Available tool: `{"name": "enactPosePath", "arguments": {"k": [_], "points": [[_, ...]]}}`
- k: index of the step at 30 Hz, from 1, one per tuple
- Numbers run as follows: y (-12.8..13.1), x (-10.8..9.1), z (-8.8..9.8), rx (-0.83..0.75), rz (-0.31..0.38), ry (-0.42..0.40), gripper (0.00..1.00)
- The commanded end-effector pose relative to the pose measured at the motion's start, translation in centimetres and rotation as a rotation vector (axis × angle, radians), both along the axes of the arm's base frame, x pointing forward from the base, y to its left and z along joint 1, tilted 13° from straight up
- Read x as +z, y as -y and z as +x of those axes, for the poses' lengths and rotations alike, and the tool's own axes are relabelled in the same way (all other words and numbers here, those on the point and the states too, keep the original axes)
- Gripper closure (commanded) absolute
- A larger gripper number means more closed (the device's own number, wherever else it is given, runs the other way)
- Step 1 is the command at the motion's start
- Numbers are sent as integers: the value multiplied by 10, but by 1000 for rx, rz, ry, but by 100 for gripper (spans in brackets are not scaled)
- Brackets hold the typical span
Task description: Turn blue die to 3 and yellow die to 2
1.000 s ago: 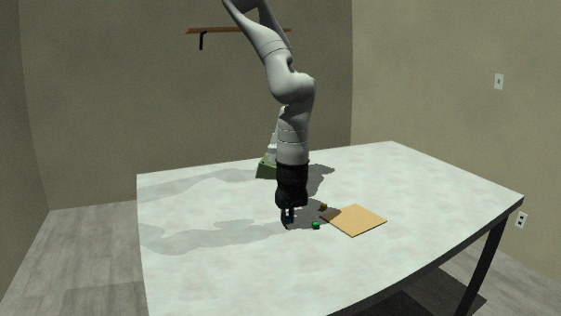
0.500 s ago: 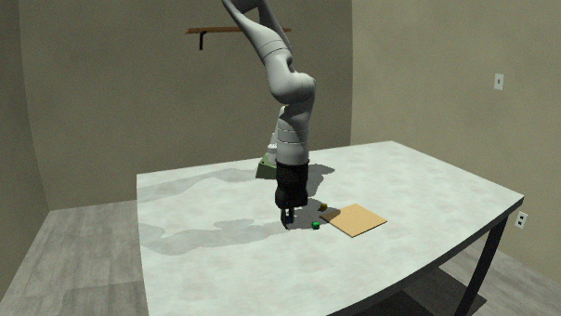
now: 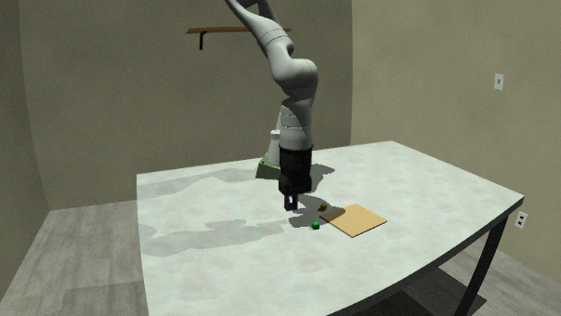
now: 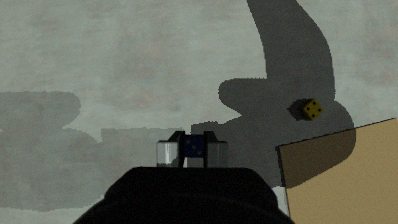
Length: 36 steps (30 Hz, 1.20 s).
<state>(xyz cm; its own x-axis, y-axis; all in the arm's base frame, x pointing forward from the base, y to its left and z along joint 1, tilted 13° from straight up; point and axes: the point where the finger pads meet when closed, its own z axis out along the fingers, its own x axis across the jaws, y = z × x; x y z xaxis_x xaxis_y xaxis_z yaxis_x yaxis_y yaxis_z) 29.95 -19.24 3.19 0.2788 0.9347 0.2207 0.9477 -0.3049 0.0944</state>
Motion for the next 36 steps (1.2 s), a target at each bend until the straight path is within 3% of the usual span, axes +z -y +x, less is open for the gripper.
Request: {"name": "enactPosePath", "arguments": {"k": [1,9,24,28,35,36], "points": [[15,22,-3,-21,-20,9,66],[21,60,-10,-21,-20,9,66],[20,63,-7,-18,-21,9,66],[14,65,1,-7,-24,10,66],[-46,88,65,84,-43,23,66],[-46,88,65,84,-43,23,66]]}}
